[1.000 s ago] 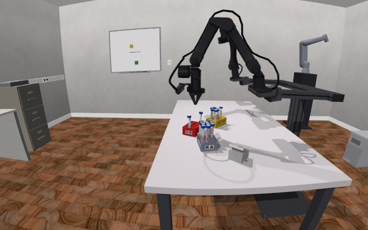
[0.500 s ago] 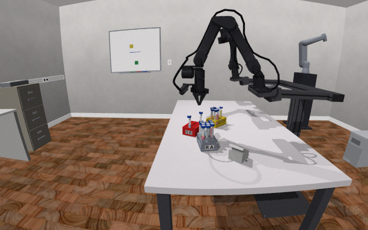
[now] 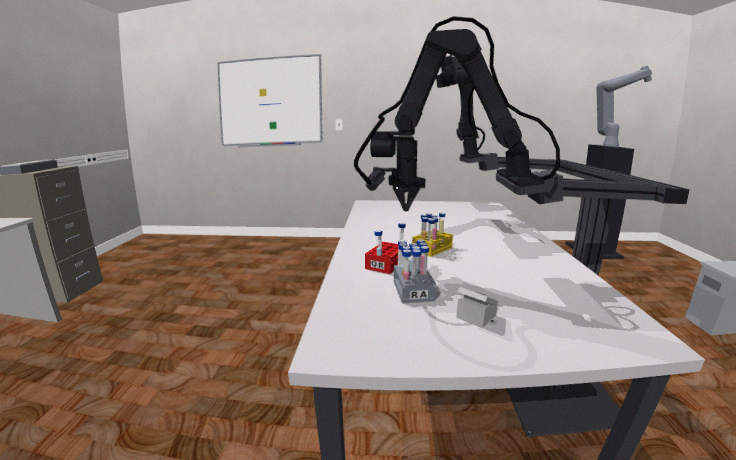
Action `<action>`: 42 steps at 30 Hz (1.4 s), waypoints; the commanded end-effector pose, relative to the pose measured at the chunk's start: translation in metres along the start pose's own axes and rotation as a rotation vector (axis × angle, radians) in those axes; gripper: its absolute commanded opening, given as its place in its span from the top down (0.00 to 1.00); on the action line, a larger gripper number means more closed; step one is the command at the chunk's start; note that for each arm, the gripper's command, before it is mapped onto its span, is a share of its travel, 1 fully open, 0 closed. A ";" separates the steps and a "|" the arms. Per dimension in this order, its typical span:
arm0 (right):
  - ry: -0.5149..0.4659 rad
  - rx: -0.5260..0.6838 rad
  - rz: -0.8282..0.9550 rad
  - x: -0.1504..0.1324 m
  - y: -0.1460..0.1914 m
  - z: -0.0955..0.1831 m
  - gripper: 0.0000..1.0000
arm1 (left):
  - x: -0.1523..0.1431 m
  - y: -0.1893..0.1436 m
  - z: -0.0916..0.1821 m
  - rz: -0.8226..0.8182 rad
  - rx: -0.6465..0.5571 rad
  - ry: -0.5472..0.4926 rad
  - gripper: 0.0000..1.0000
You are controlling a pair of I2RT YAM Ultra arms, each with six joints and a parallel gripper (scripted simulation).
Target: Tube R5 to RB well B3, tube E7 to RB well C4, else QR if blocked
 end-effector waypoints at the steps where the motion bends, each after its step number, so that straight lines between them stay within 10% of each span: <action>1: -0.048 -0.025 -0.008 0.019 -0.007 0.012 1.00 | -0.001 0.005 0.004 0.002 -0.015 -0.021 1.00; 24: -0.048 -0.025 -0.008 0.019 -0.007 0.012 1.00 | -0.055 -0.006 0.004 -0.002 -0.014 -0.024 1.00; 42: -0.048 -0.025 -0.008 0.019 -0.007 0.012 1.00 | -0.050 -0.008 0.004 -0.531 -0.013 -0.027 1.00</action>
Point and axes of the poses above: on each arm, the point where the finger pads meet when closed, its own z axis back along the fingers, its own y axis across the jaws, x = y × z, the point moved 10 cm from there along z, back along the fingers, and after that the axes turned 3 degrees about z, right-handed, at the moved point
